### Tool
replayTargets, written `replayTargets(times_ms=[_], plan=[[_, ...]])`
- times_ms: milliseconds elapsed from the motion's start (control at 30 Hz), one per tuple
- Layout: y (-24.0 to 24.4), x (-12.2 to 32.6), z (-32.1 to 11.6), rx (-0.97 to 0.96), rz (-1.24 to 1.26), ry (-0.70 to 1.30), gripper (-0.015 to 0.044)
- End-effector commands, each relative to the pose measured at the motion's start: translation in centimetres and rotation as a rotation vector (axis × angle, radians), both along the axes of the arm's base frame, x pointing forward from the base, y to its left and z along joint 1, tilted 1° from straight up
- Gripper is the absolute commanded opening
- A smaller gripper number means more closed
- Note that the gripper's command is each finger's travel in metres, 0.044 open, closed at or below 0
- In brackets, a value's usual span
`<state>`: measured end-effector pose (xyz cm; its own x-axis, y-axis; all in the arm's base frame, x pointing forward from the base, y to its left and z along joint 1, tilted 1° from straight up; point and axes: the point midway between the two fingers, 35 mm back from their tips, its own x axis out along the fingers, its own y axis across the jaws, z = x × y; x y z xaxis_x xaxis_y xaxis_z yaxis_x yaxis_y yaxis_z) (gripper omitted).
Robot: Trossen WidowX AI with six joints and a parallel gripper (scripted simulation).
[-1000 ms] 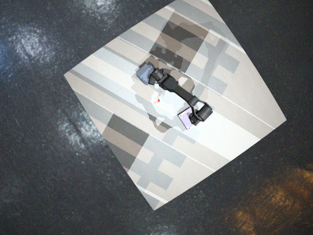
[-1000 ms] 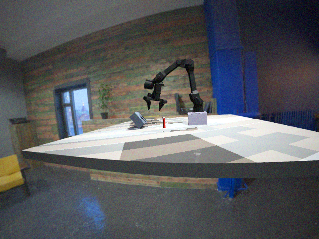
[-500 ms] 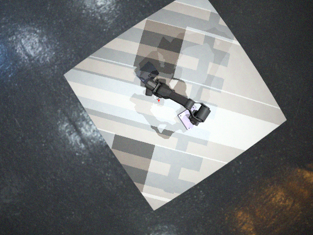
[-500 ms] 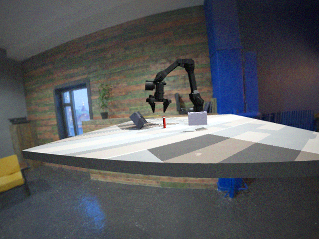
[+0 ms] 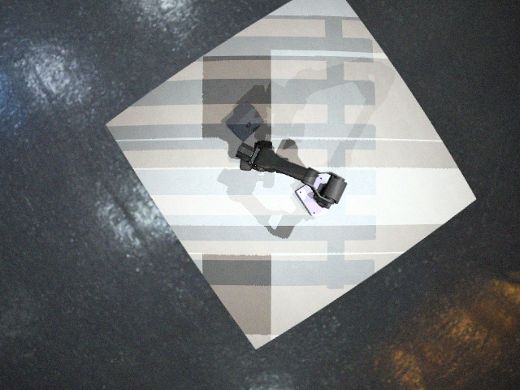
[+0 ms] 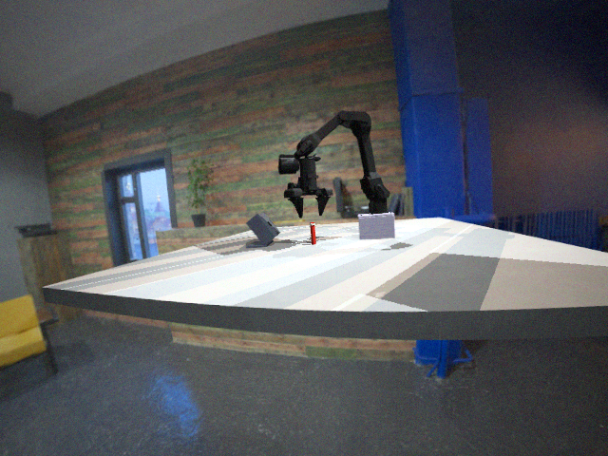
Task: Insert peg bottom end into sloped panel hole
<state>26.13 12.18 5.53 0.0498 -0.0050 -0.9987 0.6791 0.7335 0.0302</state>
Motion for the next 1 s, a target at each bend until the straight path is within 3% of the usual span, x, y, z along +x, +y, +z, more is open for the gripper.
replayTargets(times_ms=[0, 967], plan=[[0.1, -0.1, -0.5, 0.000, -0.002, 0.010, 0.0440], [0.1, 0.1, -5.2, 0.000, -0.002, 0.010, 0.0440]])
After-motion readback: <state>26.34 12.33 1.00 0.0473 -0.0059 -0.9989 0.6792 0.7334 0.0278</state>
